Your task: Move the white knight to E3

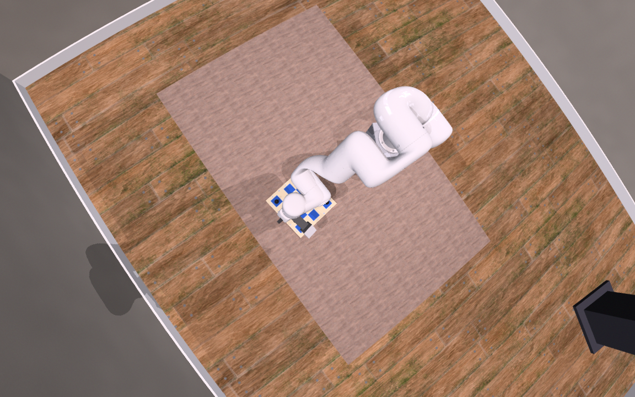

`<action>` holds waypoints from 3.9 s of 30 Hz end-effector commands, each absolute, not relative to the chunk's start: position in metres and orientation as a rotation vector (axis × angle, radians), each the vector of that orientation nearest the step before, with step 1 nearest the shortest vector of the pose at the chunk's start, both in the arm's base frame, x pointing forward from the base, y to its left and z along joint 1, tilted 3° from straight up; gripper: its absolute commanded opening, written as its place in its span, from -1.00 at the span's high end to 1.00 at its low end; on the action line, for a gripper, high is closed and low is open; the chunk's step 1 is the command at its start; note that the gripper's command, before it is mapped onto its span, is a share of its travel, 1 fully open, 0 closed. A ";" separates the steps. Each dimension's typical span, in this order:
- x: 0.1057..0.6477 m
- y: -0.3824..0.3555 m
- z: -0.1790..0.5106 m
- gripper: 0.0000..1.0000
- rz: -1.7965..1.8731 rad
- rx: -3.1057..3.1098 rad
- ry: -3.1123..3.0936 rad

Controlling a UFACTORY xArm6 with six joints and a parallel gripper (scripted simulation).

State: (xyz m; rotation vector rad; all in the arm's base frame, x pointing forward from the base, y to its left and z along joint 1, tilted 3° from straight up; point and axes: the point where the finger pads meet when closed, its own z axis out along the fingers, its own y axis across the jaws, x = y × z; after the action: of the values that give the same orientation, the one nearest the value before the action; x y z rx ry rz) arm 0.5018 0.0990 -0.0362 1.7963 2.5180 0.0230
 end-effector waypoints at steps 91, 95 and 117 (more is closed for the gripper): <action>0.499 0.101 0.046 -1.00 0.028 1.795 2.516; 0.499 0.101 0.046 -1.00 0.028 1.795 2.516; 0.499 0.101 0.046 -1.00 0.028 1.795 2.516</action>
State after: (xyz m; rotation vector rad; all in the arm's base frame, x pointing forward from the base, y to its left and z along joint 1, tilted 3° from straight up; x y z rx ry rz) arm 0.4976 0.1002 0.0439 1.7964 2.5181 0.0227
